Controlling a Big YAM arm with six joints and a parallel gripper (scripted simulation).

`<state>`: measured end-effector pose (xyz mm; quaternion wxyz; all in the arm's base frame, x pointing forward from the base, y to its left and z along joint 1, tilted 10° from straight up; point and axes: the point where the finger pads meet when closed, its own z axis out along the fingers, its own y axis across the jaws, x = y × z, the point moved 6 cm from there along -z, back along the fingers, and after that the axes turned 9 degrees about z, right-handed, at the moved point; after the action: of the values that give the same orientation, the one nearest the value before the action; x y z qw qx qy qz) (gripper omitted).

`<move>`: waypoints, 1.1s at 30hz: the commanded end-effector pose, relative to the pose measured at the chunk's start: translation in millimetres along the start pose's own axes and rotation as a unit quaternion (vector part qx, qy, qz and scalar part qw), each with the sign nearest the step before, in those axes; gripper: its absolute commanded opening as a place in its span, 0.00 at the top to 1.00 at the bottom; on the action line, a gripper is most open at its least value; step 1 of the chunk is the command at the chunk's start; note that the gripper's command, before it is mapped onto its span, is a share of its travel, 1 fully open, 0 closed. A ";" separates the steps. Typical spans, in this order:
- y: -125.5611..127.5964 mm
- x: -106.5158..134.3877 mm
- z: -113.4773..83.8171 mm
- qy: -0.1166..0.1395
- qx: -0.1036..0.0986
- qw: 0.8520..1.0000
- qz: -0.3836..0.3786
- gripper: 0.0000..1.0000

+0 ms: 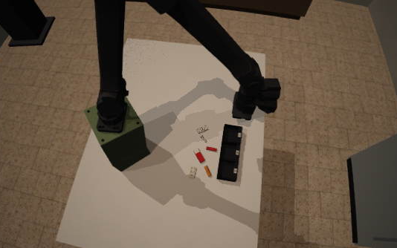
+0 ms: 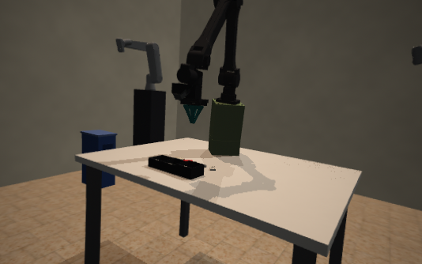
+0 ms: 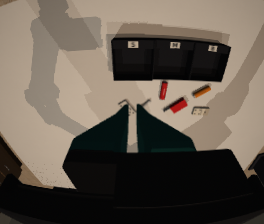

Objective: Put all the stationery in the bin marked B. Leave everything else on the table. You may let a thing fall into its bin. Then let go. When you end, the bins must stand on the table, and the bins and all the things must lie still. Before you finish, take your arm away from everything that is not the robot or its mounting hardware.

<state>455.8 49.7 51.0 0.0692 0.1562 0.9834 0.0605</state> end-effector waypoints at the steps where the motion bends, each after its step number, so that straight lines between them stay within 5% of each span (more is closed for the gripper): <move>1: -2.2 5.5 6.7 0.015 0.005 1.000 -0.004 0.92; 5: -2.0 5.6 7.0 0.015 0.005 1.000 -0.004 0.92; 7: 1.8 0.6 -9.4 -0.003 -0.003 1.000 -0.006 0.92; 8: -8.8 -0.2 1.1 -0.008 -0.004 0.999 0.035 0.64; 10: -21.6 12.1 21.4 0.003 0.001 0.996 0.086 0.64; 22: -73.4 56.8 71.3 0.008 0.005 0.975 0.221 0.64; 33: -130.2 107.2 125.5 0.008 0.007 0.922 0.388 0.64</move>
<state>347.2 -17.4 -84.2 0.0281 0.4702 0.8791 0.0726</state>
